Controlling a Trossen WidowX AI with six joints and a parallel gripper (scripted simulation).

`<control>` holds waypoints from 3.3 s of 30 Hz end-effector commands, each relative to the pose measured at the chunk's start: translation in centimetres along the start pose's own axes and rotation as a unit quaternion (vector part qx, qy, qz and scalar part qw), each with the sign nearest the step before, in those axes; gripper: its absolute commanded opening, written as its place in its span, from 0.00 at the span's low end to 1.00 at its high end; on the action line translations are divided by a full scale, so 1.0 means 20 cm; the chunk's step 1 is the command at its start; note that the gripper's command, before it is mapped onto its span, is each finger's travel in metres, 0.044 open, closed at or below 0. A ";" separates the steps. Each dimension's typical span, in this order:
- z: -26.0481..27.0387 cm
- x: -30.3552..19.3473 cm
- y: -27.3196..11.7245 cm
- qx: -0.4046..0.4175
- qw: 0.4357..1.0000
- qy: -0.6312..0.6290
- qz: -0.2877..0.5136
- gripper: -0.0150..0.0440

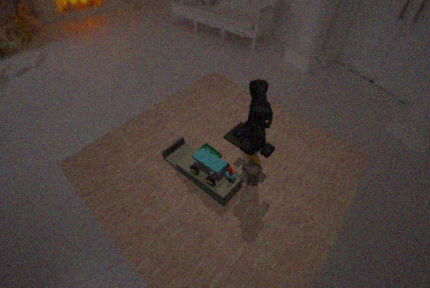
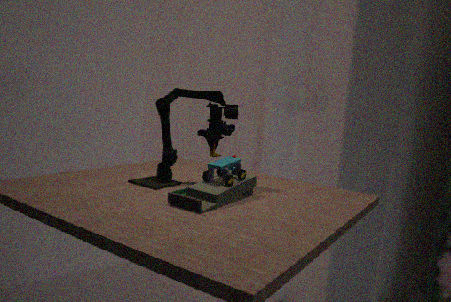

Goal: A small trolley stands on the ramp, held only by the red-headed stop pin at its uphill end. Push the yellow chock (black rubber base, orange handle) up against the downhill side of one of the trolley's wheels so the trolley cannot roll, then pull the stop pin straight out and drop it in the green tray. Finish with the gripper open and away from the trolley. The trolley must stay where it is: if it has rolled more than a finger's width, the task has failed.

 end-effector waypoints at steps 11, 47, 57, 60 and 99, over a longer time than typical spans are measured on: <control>-0.23 0.07 0.02 0.000 1.000 -0.002 -0.004 0.25; -0.84 0.23 0.06 -0.006 1.000 -0.002 -0.005 0.25; -1.04 0.28 0.07 -0.009 1.000 -0.002 -0.006 0.25; -1.10 0.29 0.07 -0.009 1.000 -0.002 -0.006 0.25; -1.39 0.52 0.13 0.047 0.999 -0.002 -0.005 0.25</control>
Point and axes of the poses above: the point midway between the two fingers, 35 mm back from their tips, its own y axis out along the fingers, its own z axis across the jaws, x = y × z, the point moved 7 cm from there along -y, back along the fingers, and after that the axes turned 2 degrees about y, right-handed, at the moved point
